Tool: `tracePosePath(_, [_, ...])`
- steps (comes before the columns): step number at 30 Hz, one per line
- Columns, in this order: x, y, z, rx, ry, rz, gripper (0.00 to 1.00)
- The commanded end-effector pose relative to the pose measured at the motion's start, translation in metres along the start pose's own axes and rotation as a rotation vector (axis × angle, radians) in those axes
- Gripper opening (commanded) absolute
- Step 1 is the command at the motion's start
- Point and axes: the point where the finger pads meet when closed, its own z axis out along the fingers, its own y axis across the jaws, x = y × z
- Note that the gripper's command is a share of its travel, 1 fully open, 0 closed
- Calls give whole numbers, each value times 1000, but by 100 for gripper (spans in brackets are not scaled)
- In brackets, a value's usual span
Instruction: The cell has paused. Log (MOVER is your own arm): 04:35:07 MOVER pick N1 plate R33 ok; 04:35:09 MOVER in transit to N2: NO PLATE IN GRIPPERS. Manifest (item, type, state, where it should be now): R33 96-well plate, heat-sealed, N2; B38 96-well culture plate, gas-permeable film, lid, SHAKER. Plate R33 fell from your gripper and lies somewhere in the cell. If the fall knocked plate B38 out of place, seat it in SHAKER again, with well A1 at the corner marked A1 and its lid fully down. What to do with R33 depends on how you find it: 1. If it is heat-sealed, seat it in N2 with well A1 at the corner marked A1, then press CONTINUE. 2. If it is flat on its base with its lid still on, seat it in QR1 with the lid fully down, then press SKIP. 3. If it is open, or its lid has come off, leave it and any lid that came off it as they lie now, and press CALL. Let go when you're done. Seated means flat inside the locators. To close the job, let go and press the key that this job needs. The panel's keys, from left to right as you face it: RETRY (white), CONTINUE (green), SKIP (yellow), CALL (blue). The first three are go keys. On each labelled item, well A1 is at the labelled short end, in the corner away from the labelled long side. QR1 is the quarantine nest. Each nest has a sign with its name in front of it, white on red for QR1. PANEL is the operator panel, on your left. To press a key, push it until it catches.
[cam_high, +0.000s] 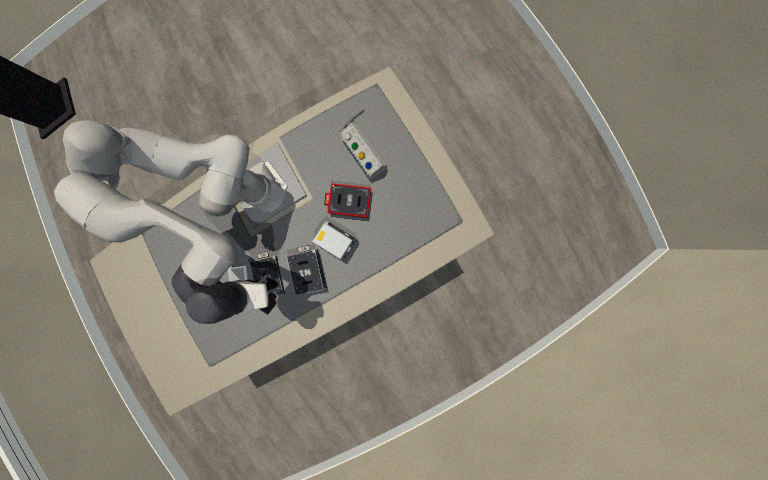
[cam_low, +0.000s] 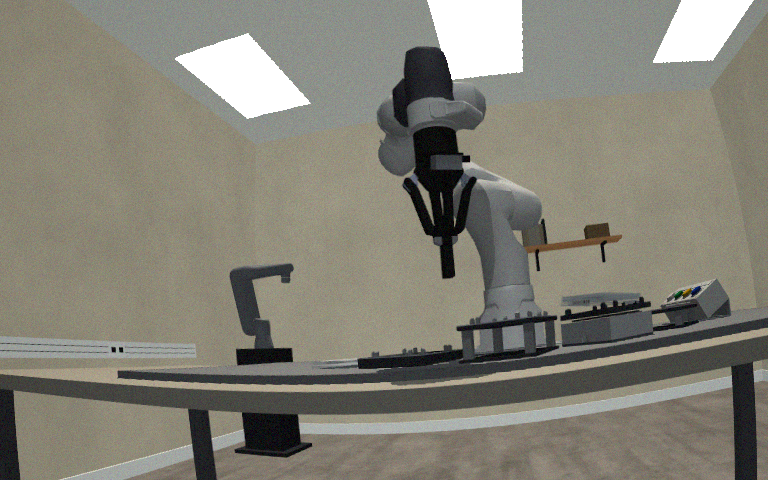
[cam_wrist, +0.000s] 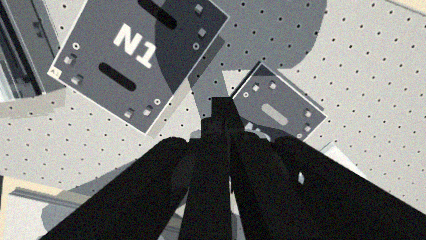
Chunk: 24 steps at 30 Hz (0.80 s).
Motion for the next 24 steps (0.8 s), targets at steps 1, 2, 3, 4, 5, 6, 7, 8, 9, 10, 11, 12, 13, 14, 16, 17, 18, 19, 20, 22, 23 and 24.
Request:
tracePosePath(1, [38,-59,0,11,15,35,10])
tracePosePath(2, [43,-76,0,12,14,18,10])
tracePosePath(3, [48,-93,1,12,13,0,10])
tracePosePath(4, [52,-111,1,12,12,-17,10])
tracePosePath(5, [55,-128,1,12,11,-33,10])
tracePosePath(6, [58,-145,2,12,10,-48,10])
tracePosePath(7, [58,-145,2,12,10,-48,10])
tracePosePath(8, [58,-145,2,12,10,-48,10])
tracePosePath(9, [59,-160,3,11,9,-62,10])
tracePosePath(10, [59,-174,3,11,8,-76,10])
tracePosePath(11, [59,-186,4,11,7,-88,10])
tracePosePath(12, [59,-198,4,10,6,-100,10])
tracePosePath(13, [58,-208,5,10,5,-110,10])
tracePosePath(14, [57,-217,5,9,4,-119,10])
tracePosePath(16, [55,-232,6,8,2,-134,10])
tracePosePath(17, [54,-238,7,8,1,-140,10])
tracePosePath(18, [53,-243,7,7,1,-144,10])
tracePosePath(19, [53,-246,7,7,0,-148,10])
tracePosePath(20, [52,-249,8,7,0,-151,10])
tracePosePath(22, [51,-252,8,7,0,-154,10])
tracePosePath(23, [51,-253,8,6,0,-155,10])
tracePosePath(24, [51,-253,8,6,0,-155,10])
